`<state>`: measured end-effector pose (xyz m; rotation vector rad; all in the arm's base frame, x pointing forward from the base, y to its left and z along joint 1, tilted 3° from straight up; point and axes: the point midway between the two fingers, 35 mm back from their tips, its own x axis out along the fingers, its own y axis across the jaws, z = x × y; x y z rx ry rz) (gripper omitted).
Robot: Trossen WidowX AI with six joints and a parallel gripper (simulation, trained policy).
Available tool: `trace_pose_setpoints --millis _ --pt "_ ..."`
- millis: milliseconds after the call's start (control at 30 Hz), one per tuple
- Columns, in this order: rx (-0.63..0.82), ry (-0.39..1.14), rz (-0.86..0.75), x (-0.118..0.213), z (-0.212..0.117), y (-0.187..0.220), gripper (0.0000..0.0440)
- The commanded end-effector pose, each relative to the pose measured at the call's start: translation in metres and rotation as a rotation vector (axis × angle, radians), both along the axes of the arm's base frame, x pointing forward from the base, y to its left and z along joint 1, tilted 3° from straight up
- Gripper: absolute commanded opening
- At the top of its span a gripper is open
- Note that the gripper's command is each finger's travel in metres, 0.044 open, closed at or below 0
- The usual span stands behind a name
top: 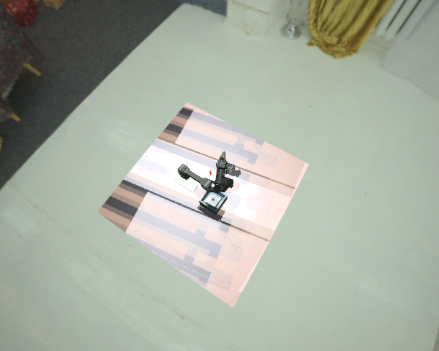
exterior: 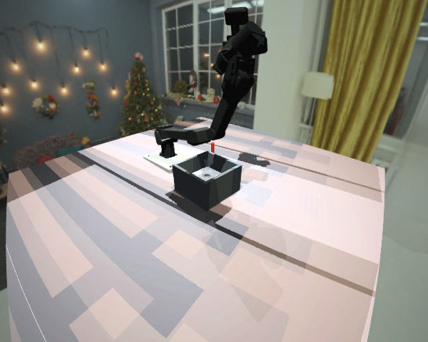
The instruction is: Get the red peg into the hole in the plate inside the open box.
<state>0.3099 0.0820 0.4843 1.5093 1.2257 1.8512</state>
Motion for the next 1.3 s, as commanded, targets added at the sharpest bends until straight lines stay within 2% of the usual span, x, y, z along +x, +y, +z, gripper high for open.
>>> trace_pose_setpoints --millis 0,33,200,567,933,1267 --pt "0.006 -0.023 -0.019 -0.002 0.000 -0.004 0.0425" --pt "0.013 -0.047 -0.038 -0.004 0.001 -0.008 0.0440" --pt "0.041 -0.185 -0.138 -0.031 0.009 -0.038 0.0440" --pt "-0.011 -0.518 -0.308 -0.124 0.018 -0.074 0.0440" --pt "-0.183 -0.825 -0.452 -0.212 0.002 -0.060 0.0440" --pt "-0.436 -1.037 -0.571 -0.261 -0.031 -0.019 0.0440"
